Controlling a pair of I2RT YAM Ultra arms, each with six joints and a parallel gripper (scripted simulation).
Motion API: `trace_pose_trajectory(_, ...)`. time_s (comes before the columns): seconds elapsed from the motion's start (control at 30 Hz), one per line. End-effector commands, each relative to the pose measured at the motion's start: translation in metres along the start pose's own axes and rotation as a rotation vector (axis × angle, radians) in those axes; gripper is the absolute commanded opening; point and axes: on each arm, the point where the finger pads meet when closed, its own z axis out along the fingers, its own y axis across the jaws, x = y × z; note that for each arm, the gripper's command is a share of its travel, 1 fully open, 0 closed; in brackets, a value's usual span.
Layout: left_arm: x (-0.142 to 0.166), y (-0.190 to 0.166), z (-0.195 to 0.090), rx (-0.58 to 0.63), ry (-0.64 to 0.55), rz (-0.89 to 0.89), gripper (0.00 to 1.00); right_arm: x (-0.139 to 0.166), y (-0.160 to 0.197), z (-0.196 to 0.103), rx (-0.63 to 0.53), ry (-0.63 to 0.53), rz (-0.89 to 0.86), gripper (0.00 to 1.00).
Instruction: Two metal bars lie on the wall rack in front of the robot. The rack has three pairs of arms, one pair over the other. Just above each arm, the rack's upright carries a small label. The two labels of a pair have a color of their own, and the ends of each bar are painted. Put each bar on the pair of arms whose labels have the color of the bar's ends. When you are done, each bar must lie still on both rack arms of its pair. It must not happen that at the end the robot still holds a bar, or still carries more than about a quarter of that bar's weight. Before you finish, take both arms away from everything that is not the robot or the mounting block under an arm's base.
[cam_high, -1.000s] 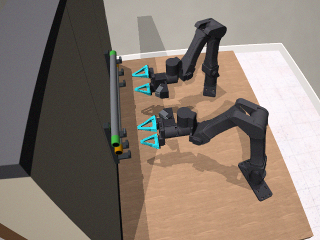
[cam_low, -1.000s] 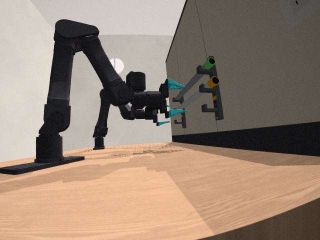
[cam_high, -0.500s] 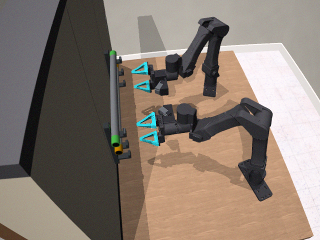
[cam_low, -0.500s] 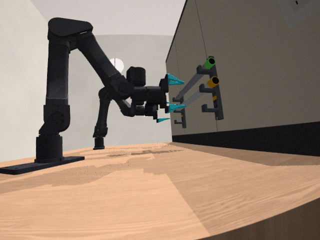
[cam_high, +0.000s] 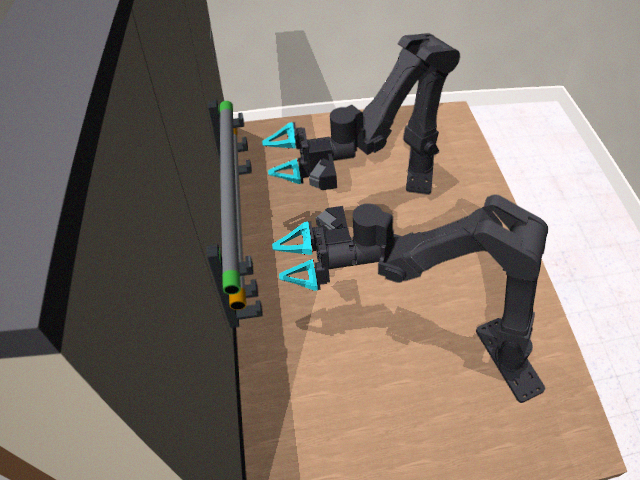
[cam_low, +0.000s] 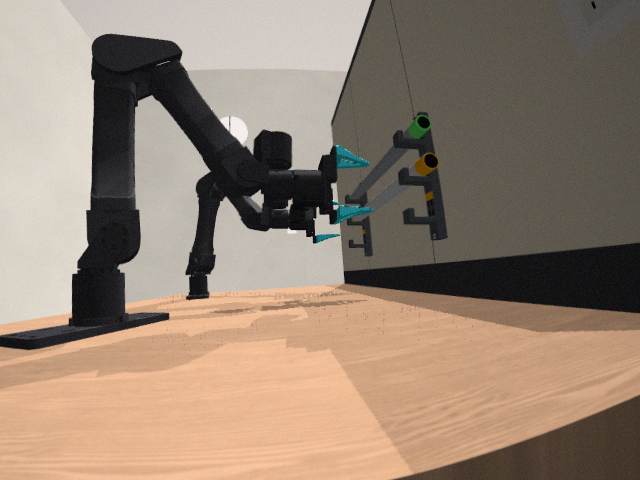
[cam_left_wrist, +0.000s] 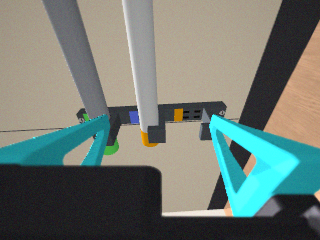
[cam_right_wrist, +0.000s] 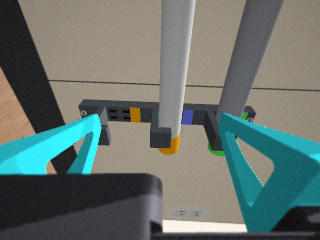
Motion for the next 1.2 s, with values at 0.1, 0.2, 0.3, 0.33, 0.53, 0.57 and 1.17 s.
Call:
trace_pose_trajectory(0.1, 0.003, 0.027, 0.002, -0.047, 0.005, -0.034, 1.00, 0.004, -0.023, 0.002, 0.045, 0.006, 0.027, 1.00)
trace_pose_trajectory(0.2, 0.003, 0.027, 0.002, -0.047, 0.005, -0.034, 1.00, 0.004, -0.023, 0.002, 0.045, 0.006, 0.027, 1.00)
trace_pose_trajectory(0.3, 0.003, 0.027, 0.002, -0.047, 0.005, -0.034, 1.00, 0.004, -0.023, 0.002, 0.045, 0.006, 0.027, 1.00)
trace_pose_trajectory(0.33, 0.003, 0.027, 0.002, -0.047, 0.005, -0.034, 1.00, 0.004, -0.023, 0.002, 0.045, 0.006, 0.027, 1.00)
trace_pose_trajectory(0.53, 0.003, 0.027, 0.002, -0.047, 0.005, -0.034, 1.00, 0.004, -0.023, 0.002, 0.045, 0.006, 0.027, 1.00)
trace_pose_trajectory(0.57, 0.003, 0.027, 0.002, -0.047, 0.005, -0.034, 1.00, 0.004, -0.023, 0.002, 0.045, 0.006, 0.027, 1.00)
trace_pose_trajectory(1.17, 0.004, 0.048, 0.001, -0.047, 0.005, -0.034, 1.00, 0.004, -0.045, 0.001, 0.045, 0.006, 0.027, 1.00)
